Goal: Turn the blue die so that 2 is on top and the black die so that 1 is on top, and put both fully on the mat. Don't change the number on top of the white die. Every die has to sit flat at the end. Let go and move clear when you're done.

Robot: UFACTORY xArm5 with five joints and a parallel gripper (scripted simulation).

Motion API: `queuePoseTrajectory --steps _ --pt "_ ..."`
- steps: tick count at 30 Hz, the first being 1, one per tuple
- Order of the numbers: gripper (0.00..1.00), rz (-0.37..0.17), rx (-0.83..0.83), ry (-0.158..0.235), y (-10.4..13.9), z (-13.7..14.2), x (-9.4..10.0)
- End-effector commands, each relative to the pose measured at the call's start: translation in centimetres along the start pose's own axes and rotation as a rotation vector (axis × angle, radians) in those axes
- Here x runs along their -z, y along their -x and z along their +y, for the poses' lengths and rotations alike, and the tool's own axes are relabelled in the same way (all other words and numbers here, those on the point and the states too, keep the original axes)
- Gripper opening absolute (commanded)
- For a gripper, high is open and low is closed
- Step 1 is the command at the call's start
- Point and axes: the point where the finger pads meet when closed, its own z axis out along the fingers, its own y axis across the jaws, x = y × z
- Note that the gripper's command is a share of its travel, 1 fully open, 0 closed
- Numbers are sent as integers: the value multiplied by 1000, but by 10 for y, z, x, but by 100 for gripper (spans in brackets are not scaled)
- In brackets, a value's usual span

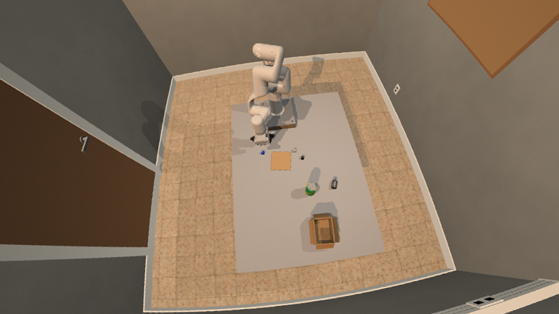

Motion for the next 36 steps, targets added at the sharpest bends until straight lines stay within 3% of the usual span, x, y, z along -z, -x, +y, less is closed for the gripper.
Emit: queuePoseTrajectory --steps 1,8,10,20,25,36 --pt "100 4 -2 3 -5 -40 1" --pt "100 4 -2 6 -9 -100 -1" --pt "100 4 -2 6 -9 -100 -1" --pt "100 6 -2 8 -14 -165 -2" --pt "100 6 -2 8 -15 -178 -3" --pt "100 6 -2 9 -16 -180 -3"
